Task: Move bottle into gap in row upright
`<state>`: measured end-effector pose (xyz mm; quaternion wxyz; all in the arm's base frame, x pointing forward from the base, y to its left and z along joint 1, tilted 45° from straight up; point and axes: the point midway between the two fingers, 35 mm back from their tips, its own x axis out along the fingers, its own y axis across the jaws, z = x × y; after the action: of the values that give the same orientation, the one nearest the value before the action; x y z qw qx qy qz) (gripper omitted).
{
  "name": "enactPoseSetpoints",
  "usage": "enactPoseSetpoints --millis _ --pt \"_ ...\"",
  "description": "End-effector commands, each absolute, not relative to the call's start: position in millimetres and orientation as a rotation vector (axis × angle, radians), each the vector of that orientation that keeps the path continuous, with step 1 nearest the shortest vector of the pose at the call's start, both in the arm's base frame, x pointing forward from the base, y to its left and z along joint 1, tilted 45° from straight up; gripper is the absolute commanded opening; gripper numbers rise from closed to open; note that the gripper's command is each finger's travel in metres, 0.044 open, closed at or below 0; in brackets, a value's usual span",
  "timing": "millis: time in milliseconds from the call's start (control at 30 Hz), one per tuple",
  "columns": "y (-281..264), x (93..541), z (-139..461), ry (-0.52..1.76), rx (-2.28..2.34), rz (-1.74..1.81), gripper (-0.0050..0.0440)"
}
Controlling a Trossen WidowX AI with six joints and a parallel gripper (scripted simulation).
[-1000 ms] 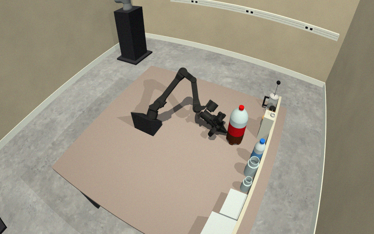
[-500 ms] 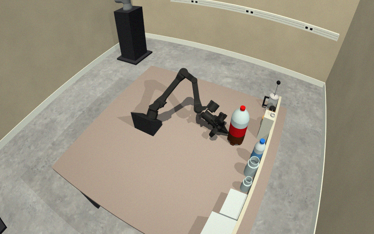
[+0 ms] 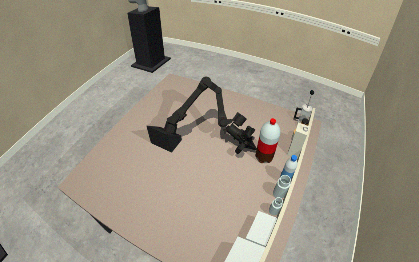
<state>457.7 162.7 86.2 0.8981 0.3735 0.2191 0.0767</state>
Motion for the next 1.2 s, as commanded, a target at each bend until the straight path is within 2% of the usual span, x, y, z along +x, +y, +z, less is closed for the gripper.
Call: enactPoseSetpoints --millis 0,1167 --pt "162.4 463.8 93.1 0.436 0.772 0.167 -0.0050" --pt "162.5 471.1 93.3 0.435 0.772 0.167 -0.0050"
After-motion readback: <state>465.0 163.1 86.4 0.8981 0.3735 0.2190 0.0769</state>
